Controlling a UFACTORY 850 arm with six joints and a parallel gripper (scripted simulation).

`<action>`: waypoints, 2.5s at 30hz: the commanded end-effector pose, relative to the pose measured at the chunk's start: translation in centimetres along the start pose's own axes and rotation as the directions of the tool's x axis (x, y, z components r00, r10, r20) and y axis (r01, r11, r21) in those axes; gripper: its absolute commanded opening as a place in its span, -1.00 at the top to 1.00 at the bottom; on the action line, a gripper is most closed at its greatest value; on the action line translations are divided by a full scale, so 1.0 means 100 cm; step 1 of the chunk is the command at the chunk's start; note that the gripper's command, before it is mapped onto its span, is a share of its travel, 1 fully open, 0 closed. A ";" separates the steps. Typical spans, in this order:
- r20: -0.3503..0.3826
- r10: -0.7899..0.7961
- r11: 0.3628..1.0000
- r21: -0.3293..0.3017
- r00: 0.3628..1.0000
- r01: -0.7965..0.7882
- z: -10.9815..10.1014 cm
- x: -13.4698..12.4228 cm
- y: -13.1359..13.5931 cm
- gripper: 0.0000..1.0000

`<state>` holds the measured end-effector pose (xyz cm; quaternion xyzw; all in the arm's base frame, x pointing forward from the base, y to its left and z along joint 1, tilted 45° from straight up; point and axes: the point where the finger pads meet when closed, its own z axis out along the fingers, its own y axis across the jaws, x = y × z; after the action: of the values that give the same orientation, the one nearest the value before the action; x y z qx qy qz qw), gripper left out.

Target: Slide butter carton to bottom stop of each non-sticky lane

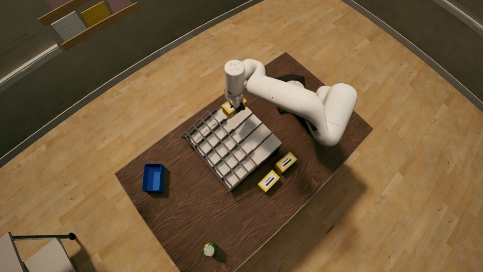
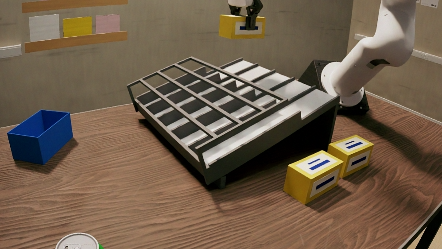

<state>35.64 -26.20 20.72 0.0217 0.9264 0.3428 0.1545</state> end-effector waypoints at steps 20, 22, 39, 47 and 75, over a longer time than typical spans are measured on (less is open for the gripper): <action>0.001 -0.001 1.000 0.001 1.000 0.001 0.045 -0.001 0.000 1.00; 0.001 -0.001 1.000 0.001 1.000 0.001 0.045 -0.001 0.000 1.00; -0.090 0.001 1.000 -0.001 0.996 -0.001 0.055 -0.001 0.000 1.00; -0.090 0.001 1.000 -0.001 0.996 -0.001 0.055 -0.001 0.000 1.00; -0.283 0.000 1.000 -0.002 0.959 -0.001 0.054 -0.001 0.001 1.00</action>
<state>37.34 -22.65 16.86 -0.0252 0.9386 0.3429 0.0287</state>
